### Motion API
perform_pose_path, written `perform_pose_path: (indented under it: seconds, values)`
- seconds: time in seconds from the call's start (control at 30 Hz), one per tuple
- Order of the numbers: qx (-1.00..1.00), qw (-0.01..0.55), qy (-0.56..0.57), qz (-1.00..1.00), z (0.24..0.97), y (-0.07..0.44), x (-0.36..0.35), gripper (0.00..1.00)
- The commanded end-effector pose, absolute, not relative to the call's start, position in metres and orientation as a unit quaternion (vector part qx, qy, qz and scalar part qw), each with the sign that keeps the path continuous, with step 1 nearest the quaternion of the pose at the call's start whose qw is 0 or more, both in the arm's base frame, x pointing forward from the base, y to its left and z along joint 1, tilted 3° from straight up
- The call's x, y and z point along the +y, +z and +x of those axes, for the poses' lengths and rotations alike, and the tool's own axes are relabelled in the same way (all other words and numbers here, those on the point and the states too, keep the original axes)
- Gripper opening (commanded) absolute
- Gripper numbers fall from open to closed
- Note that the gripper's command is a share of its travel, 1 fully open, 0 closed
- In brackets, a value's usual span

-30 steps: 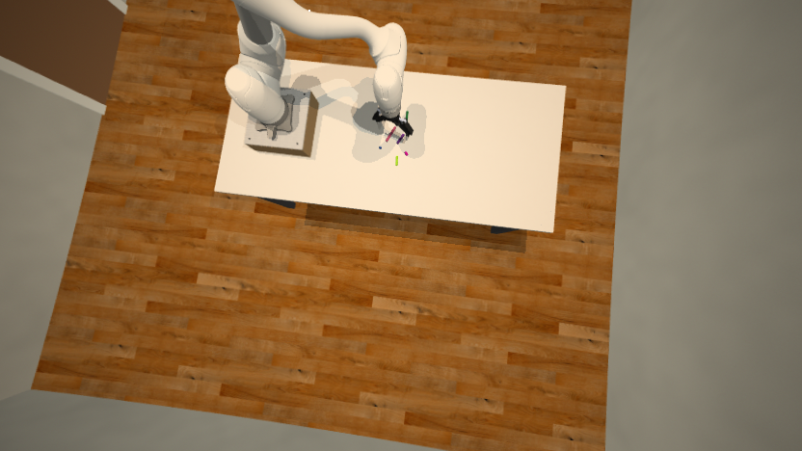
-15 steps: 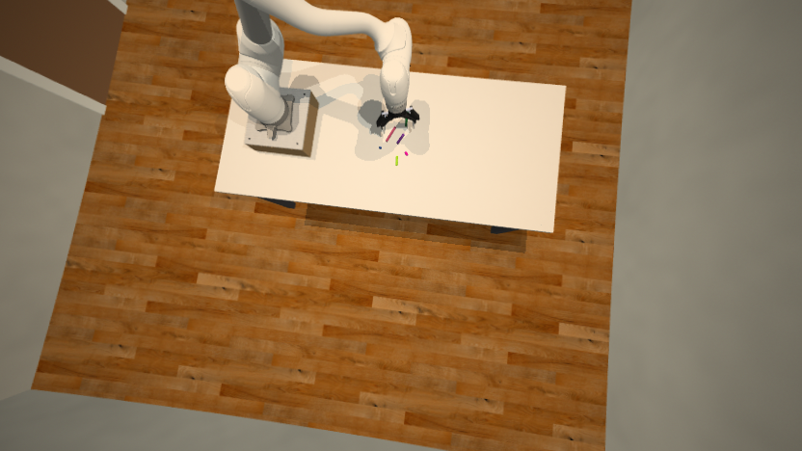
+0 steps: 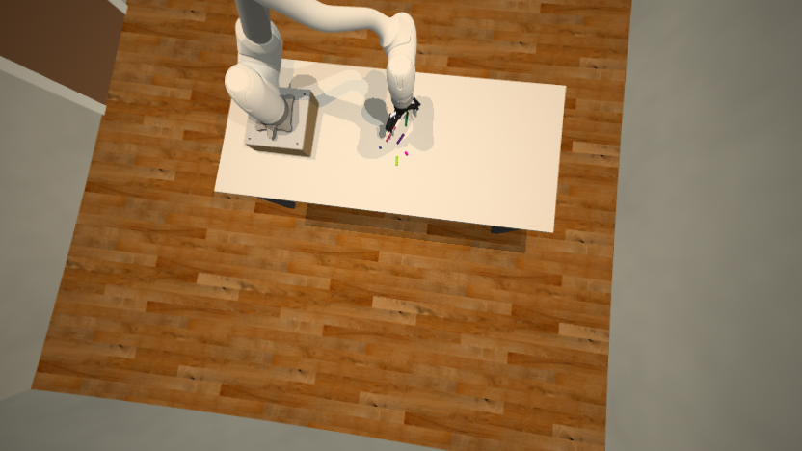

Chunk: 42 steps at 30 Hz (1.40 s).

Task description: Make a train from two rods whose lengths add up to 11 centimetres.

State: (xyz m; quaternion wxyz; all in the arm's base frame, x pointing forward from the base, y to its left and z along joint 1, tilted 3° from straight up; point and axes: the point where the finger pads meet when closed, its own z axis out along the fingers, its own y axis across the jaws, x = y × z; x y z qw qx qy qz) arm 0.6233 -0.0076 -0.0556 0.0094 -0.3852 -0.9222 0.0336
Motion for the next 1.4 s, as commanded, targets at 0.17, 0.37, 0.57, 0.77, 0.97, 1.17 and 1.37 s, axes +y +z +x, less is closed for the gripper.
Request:
perform_pose_path:
  seconds: [0.17, 0.37, 0.57, 0.77, 0.97, 1.17, 1.37]
  values:
    - [-0.975, 0.018, 0.025, -0.222, 0.636, -0.057, 0.006, 1.0]
    - [-0.993, 0.02, 0.023, -0.112, 0.644, -0.058, 0.016, 1.0]
    - [-0.999, 0.022, 0.021, -0.038, 0.649, -0.059, 0.022, 1.0]
    - [-0.999, 0.022, 0.021, -0.032, 0.65, -0.059, 0.023, 1.0]
    - [-0.999, 0.022, 0.021, -0.032, 0.65, -0.059, 0.023, 1.0]
    - [-0.999, 0.022, 0.021, -0.032, 0.65, -0.059, 0.023, 1.0]
    - [-0.999, 0.022, 0.021, -0.032, 0.65, -0.059, 0.023, 1.0]
